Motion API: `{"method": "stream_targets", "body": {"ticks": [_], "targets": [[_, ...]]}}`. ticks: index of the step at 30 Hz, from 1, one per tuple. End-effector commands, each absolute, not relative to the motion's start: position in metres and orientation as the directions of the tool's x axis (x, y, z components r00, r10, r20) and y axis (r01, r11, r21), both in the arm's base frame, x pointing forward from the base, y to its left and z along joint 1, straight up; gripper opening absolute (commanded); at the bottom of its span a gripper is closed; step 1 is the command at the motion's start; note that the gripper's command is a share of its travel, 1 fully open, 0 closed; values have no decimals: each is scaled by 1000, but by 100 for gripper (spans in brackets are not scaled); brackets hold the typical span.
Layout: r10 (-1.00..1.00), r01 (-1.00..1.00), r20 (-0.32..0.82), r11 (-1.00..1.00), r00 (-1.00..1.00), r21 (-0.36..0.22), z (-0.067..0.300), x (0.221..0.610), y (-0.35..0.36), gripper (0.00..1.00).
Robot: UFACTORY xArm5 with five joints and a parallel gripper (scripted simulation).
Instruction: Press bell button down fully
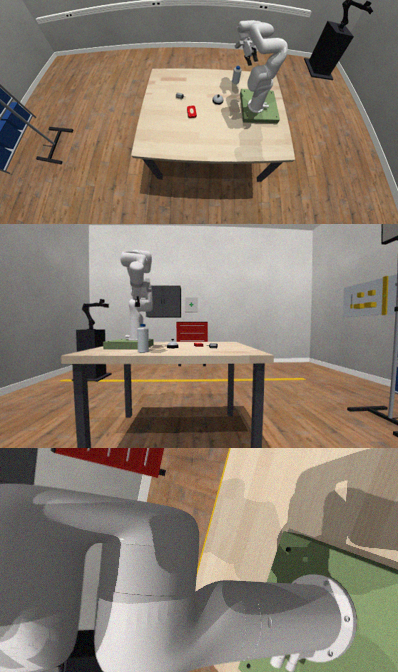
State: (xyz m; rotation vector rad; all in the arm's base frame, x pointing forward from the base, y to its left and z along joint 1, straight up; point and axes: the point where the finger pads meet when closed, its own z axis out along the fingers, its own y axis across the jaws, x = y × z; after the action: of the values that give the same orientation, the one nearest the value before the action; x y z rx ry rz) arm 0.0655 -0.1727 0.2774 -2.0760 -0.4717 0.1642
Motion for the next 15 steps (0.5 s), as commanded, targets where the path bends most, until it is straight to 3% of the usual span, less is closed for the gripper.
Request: {"method": "stream_targets", "body": {"ticks": [1, 4, 6, 9, 13, 15], "targets": [[417, 217, -38, -545, 908, -810, 267, 88, -178, 100], [421, 189, -123, -625, 899, -757, 258, 109, -181, 100], [420, 187, -130, -632, 898, -752, 257, 111, -181, 100], [407, 168, -207, -714, 890, -680, 249, 136, -182, 100], [404, 166, -215, -723, 889, -671, 249, 139, -182, 100], [372, 156, -278, -802, 886, -576, 241, 169, -180, 100]]}}
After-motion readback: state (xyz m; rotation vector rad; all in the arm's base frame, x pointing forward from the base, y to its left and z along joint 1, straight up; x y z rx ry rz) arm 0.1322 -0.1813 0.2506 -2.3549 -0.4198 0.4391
